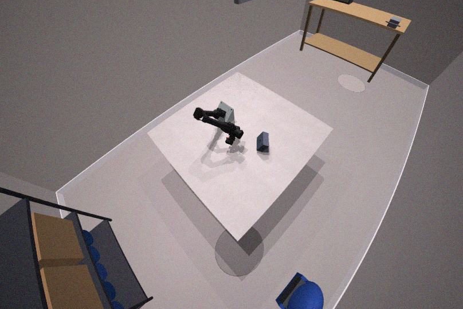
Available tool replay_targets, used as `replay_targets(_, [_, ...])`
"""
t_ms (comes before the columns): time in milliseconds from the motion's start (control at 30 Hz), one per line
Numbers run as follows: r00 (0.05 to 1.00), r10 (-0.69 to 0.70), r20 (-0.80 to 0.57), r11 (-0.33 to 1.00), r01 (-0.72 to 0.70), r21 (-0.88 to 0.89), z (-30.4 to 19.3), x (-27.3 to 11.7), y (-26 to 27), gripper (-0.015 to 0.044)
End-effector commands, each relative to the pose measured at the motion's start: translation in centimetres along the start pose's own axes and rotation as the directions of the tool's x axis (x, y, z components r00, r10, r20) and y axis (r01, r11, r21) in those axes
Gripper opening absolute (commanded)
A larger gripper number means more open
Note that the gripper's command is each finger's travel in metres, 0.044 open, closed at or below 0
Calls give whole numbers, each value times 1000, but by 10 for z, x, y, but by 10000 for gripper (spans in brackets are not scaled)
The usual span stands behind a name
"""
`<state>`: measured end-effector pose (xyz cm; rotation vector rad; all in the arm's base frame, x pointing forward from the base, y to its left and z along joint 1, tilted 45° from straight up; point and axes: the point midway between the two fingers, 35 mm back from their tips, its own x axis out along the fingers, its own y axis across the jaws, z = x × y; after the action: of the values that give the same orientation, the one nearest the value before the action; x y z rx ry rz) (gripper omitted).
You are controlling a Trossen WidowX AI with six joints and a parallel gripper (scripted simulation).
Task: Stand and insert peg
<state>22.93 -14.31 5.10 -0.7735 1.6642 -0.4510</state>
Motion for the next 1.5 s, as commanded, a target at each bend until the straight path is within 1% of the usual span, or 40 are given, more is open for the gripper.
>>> replay_targets(0, [1000,-1,6,1000,1,-2,0,0,0,50])
replay_targets(733, [980,1,197,1000,0,-2,-8,-13,0,50])
replay_targets(1467, [925,1,379,1000,0,-3,-18,-23,0,50])
